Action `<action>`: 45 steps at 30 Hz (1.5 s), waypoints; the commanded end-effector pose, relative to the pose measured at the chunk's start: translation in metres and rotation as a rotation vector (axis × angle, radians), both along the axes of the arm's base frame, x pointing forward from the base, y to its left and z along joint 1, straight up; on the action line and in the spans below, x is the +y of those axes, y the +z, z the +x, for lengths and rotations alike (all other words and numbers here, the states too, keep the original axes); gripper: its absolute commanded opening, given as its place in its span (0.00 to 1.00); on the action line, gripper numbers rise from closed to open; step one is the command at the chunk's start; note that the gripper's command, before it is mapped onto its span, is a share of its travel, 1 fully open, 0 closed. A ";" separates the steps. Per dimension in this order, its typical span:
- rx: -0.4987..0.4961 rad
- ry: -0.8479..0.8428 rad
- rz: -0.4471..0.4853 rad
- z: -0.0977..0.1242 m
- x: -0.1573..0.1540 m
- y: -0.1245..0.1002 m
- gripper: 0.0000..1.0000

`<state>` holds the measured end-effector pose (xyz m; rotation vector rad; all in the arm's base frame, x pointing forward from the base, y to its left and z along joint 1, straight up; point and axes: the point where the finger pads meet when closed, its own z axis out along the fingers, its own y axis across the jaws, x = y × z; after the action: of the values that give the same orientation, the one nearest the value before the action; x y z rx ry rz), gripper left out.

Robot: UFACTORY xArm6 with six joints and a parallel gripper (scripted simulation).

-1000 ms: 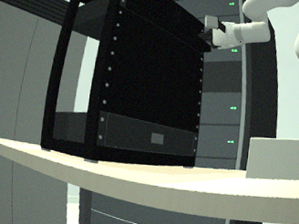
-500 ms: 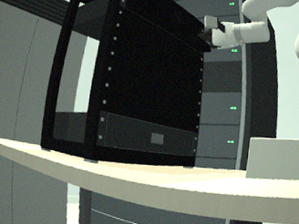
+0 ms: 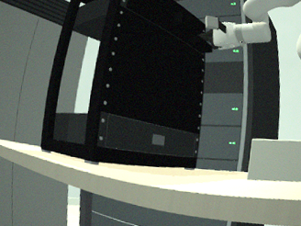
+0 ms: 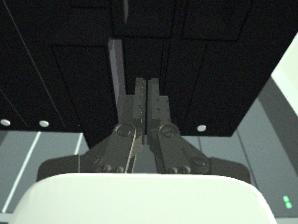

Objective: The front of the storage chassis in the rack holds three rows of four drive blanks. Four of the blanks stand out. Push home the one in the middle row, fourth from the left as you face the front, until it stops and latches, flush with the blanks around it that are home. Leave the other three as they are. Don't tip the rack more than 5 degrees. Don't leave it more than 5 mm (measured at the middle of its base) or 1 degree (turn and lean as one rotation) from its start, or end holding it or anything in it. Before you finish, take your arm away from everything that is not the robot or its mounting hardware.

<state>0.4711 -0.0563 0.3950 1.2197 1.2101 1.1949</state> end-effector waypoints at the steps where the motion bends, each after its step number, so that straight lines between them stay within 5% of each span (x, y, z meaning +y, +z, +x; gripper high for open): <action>1: -0.005 0.000 0.000 0.002 0.000 0.003 0.00; 31: -0.005 0.000 0.000 0.005 0.000 0.003 0.00; 45: -0.005 0.000 0.000 -0.048 0.001 0.003 0.00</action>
<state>0.4383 -0.0565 0.3956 1.2179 1.2069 1.1944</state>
